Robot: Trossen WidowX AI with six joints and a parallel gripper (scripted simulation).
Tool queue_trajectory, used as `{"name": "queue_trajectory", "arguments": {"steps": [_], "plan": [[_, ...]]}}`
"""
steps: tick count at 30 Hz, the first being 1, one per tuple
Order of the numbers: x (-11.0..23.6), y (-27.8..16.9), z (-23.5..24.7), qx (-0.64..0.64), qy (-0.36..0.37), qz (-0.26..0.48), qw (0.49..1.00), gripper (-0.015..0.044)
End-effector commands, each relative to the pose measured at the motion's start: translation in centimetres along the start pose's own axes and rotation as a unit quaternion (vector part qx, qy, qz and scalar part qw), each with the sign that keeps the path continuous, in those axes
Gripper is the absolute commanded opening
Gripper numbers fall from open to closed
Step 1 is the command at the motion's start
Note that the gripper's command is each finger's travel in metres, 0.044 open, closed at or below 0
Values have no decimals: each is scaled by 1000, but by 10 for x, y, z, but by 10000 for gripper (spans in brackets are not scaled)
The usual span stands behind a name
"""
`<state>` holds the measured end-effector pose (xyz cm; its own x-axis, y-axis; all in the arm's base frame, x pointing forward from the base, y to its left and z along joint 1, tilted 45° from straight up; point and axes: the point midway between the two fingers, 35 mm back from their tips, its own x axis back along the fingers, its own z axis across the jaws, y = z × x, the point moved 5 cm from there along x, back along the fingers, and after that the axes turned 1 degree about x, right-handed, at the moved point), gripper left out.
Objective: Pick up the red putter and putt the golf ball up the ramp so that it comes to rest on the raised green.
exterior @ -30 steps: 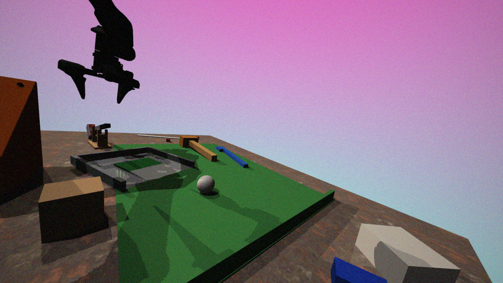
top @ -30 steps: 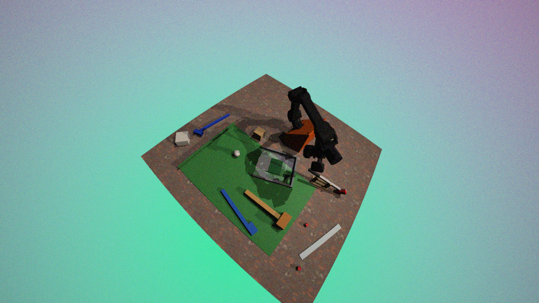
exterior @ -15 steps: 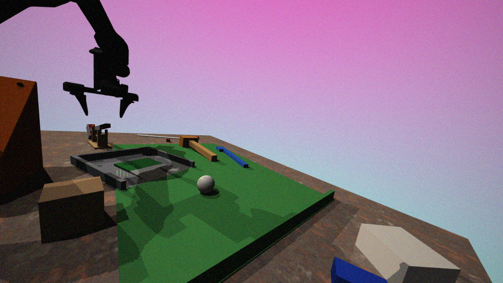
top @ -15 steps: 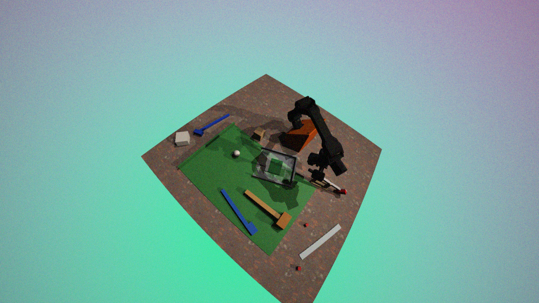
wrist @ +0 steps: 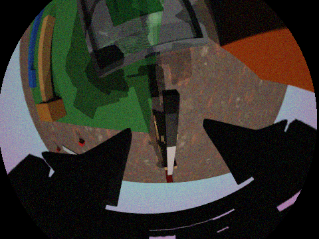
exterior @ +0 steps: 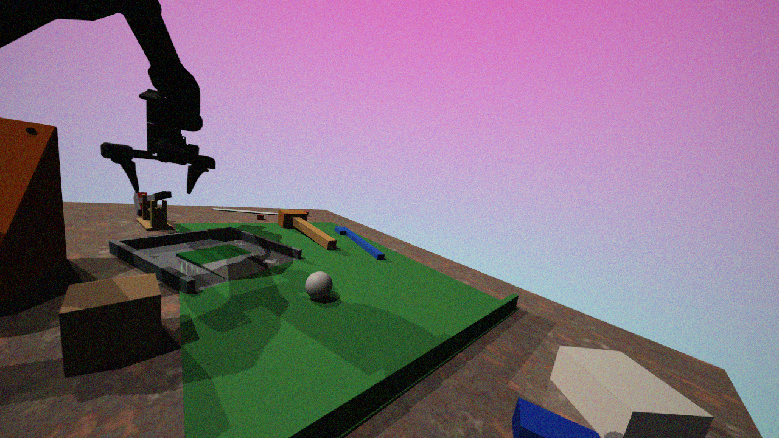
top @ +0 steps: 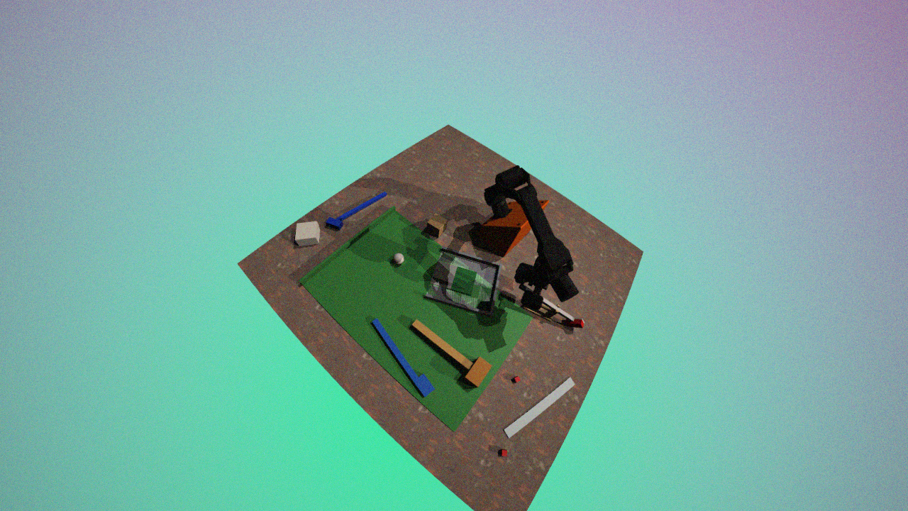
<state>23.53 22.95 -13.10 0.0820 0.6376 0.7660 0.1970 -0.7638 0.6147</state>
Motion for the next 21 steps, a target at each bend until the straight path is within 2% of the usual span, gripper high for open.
{"name": "queue_trajectory", "arguments": {"steps": [1, 21], "plan": [[-15, 2, -3, 5, -5, -7, 1000, 440], [-38, 4, -3, 4, -5, -8, 1000, 440]]}}
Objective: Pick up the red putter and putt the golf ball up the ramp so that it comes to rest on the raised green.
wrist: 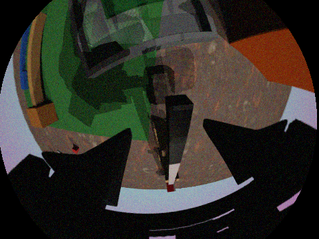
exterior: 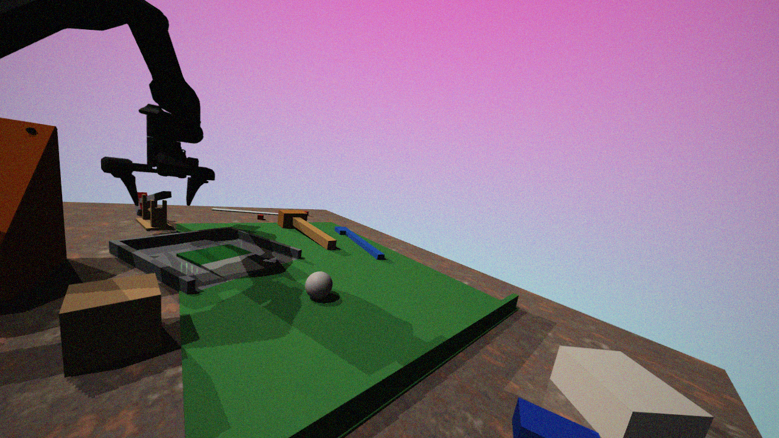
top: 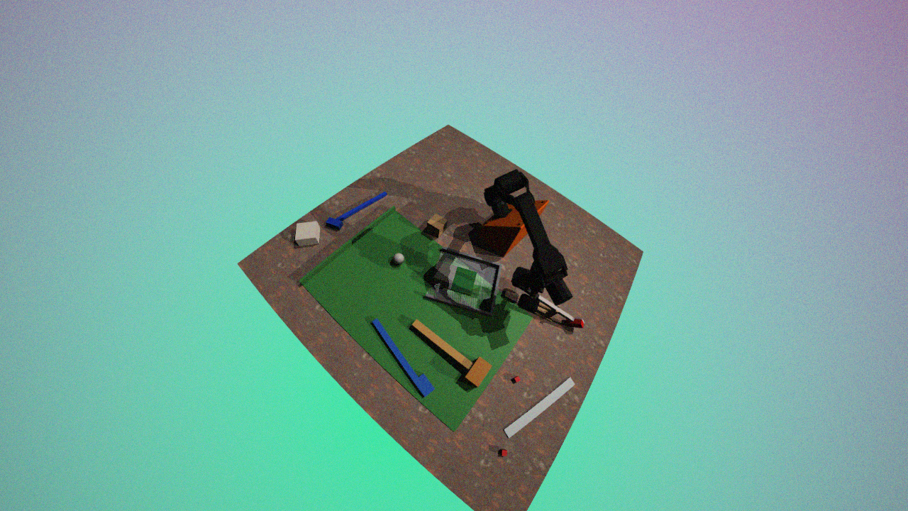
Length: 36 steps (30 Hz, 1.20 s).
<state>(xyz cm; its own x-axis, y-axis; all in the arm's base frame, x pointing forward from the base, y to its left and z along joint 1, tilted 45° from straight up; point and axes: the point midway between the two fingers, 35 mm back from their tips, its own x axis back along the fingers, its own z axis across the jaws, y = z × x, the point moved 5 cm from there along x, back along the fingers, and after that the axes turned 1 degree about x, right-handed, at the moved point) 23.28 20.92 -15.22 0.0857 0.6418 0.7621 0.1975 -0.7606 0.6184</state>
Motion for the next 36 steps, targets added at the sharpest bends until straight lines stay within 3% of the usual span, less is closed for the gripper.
{"name": "queue_trajectory", "arguments": {"steps": [1, 7, 22, 29, 36], "plan": [[-9, 2, -2, 4, -3, -5, 1000, 440], [-9, 2, -2, 4, -3, -5, 1000, 440], [-6, 1, -1, 1, -2, -2, 1000, 46], [-6, 1, -1, 1, -2, -2, 1000, 0], [18, -2, 2, 1, -2, -1, 1000, 0]]}}
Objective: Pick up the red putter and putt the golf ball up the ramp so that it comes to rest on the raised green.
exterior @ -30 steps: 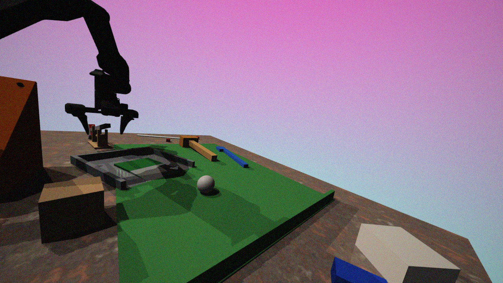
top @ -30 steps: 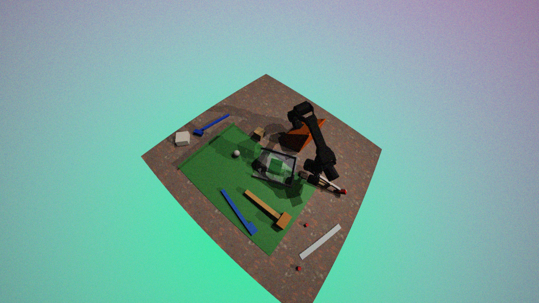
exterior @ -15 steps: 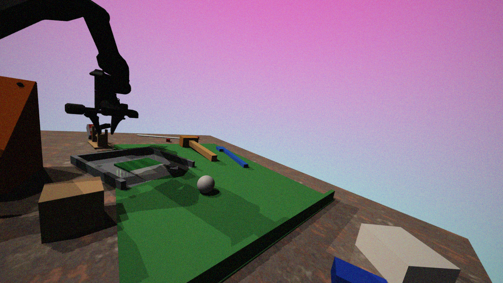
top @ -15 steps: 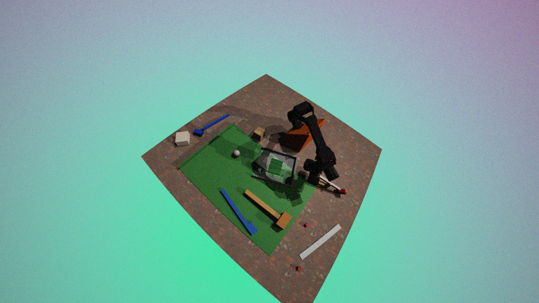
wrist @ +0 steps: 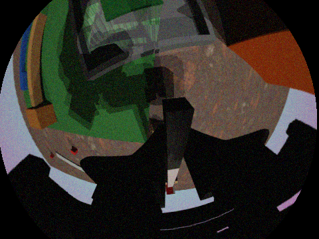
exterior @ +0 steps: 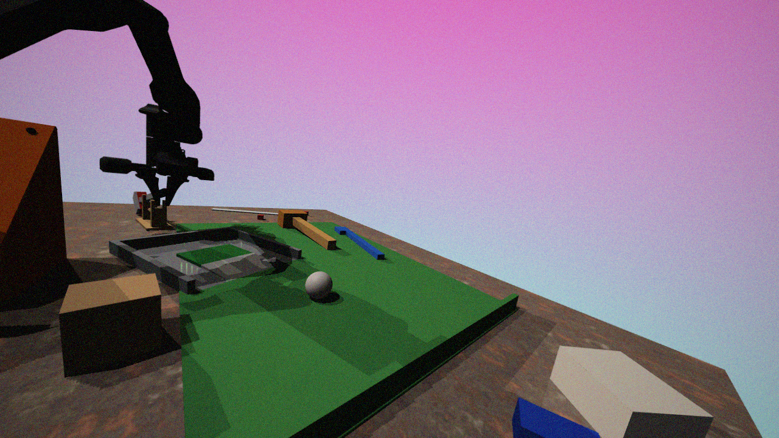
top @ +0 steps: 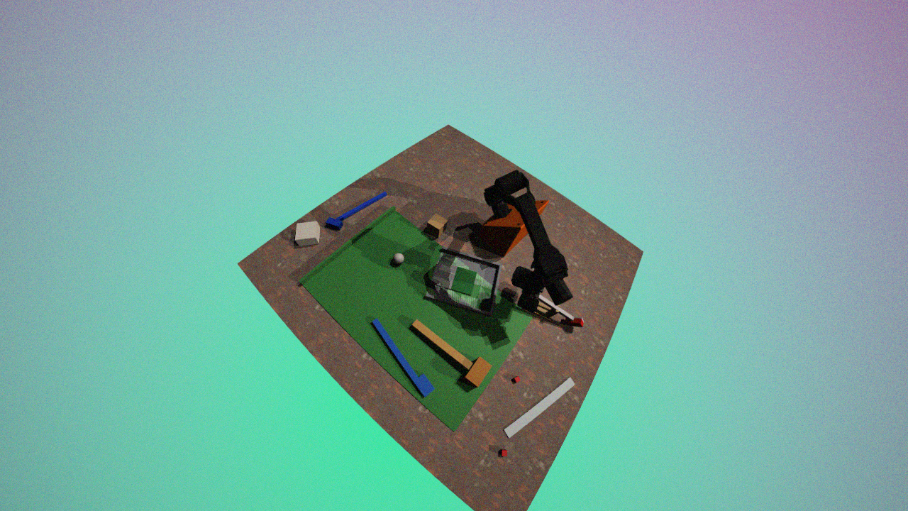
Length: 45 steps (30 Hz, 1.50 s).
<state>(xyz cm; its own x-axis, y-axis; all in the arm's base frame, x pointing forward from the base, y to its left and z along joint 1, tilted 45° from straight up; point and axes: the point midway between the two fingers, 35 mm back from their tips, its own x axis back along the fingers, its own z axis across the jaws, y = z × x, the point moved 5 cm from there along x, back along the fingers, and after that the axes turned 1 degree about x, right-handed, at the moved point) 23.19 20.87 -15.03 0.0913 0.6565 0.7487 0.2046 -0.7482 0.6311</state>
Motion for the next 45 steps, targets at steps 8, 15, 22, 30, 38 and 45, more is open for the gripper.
{"name": "queue_trajectory", "arguments": {"steps": [8, 15, 22, 30, 38, 45], "plan": [[66, -5, 3, -1, 3, 9, 1000, 0], [93, -4, 0, -1, 2, 9, 1000, 0], [96, 27, 19, -32, 6, 21, 999, 0], [111, 90, 49, -99, 11, 46, 994, 0], [119, 157, 68, -158, 14, 65, 985, 0], [119, 215, 75, -196, 18, 77, 977, 0]]}}
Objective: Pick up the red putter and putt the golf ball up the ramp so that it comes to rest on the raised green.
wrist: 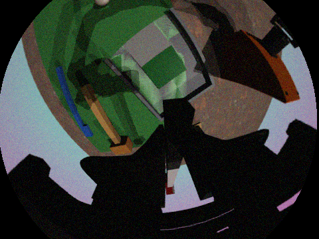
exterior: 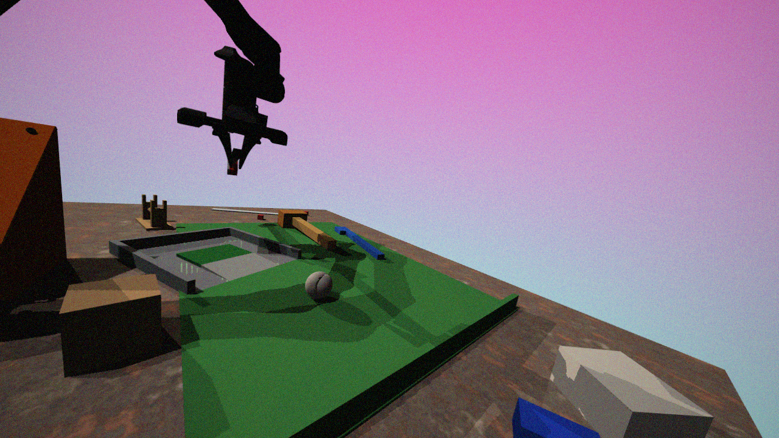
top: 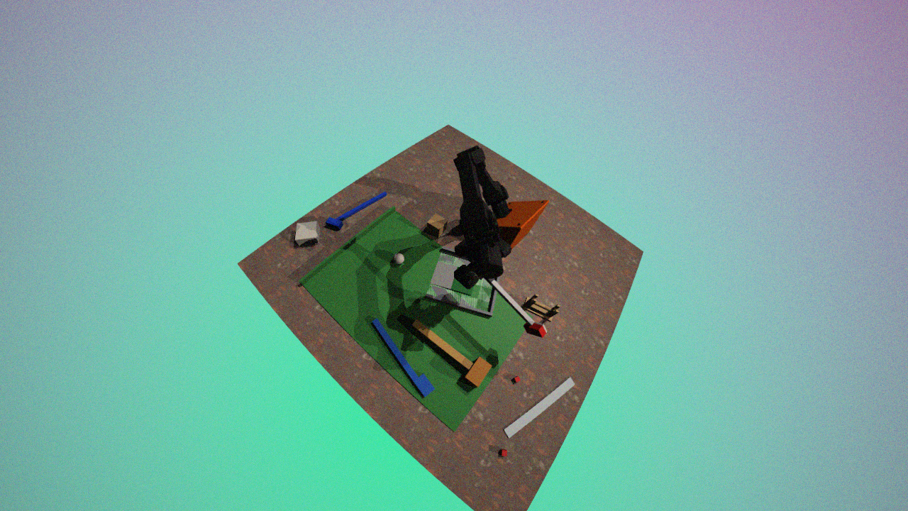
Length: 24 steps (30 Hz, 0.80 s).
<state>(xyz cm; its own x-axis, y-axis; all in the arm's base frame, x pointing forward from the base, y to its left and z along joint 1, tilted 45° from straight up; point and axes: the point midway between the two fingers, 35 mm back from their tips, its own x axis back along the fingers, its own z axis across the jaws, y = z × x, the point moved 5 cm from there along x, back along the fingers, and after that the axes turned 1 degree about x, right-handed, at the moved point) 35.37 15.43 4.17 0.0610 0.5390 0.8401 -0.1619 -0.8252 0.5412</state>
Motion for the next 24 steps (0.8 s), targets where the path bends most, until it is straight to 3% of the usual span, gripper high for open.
{"name": "queue_trajectory", "arguments": {"steps": [1, 11, 24], "plan": [[5, 34, 14, -29, 3, 4, 1000, 0], [16, 123, 40, -133, 16, 6, 991, 0], [25, 222, 39, -251, 36, -3, 967, 0]]}}
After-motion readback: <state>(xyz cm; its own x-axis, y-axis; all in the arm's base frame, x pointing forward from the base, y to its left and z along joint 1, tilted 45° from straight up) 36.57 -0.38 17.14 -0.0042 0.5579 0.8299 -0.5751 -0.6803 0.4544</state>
